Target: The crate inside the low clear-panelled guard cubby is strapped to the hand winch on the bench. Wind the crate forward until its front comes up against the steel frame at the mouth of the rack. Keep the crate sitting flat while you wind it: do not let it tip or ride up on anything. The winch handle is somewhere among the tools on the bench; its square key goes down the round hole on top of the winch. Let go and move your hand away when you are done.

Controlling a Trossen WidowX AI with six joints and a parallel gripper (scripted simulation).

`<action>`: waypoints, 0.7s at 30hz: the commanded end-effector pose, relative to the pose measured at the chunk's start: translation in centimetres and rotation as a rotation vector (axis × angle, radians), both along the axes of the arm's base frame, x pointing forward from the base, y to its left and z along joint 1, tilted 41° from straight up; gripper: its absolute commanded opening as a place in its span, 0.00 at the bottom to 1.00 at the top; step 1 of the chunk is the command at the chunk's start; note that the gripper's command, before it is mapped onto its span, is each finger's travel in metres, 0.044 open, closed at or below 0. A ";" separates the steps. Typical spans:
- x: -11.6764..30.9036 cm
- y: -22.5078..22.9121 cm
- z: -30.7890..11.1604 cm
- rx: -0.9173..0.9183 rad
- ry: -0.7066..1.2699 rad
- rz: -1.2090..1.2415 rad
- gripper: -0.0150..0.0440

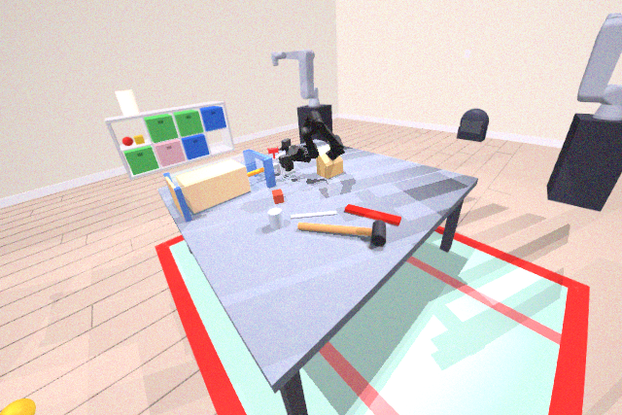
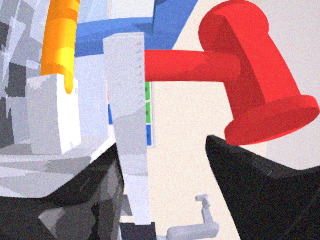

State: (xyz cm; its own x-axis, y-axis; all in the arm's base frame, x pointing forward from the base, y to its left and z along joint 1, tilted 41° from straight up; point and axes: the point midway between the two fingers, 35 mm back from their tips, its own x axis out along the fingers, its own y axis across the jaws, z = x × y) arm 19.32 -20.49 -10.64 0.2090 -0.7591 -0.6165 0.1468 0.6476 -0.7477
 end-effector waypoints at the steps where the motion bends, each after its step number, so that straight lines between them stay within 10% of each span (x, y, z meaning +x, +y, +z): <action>1: 0.0 -0.1 0.1 -0.005 -0.001 -0.004 0.66; 21: 0.0 0.1 -0.1 0.000 0.000 0.000 0.66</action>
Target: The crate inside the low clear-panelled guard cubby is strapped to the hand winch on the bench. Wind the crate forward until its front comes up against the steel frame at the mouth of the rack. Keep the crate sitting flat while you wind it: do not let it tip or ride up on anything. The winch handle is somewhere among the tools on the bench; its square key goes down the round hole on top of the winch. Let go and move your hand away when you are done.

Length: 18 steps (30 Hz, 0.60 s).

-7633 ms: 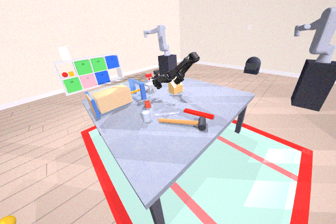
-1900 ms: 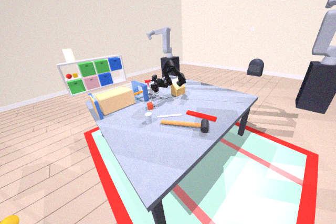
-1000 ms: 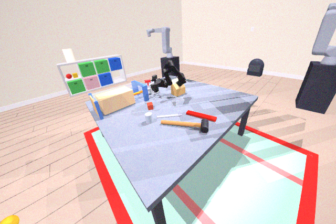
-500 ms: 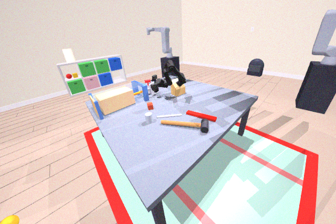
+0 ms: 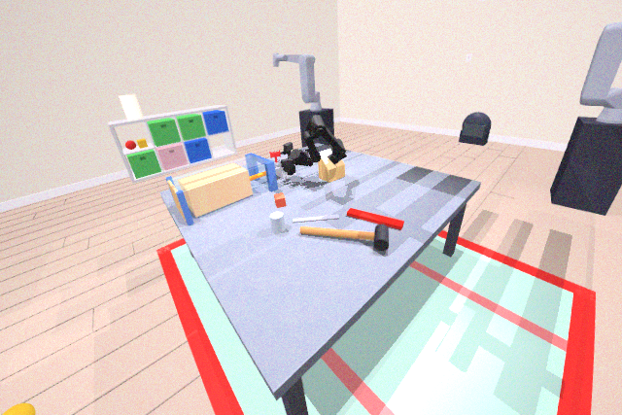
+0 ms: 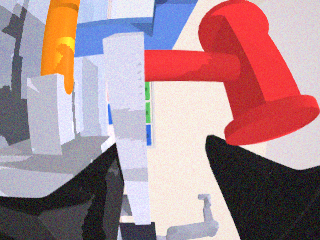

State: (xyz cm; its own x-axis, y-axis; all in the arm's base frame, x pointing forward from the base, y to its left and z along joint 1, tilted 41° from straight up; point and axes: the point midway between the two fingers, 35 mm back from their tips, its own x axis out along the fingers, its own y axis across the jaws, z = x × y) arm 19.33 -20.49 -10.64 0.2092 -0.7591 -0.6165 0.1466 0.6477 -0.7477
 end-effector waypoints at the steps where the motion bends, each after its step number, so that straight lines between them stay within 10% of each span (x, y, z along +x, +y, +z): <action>1: -0.1 0.2 -0.2 0.000 0.000 0.000 0.66; 18: 0.0 0.0 0.0 0.000 0.001 0.002 0.66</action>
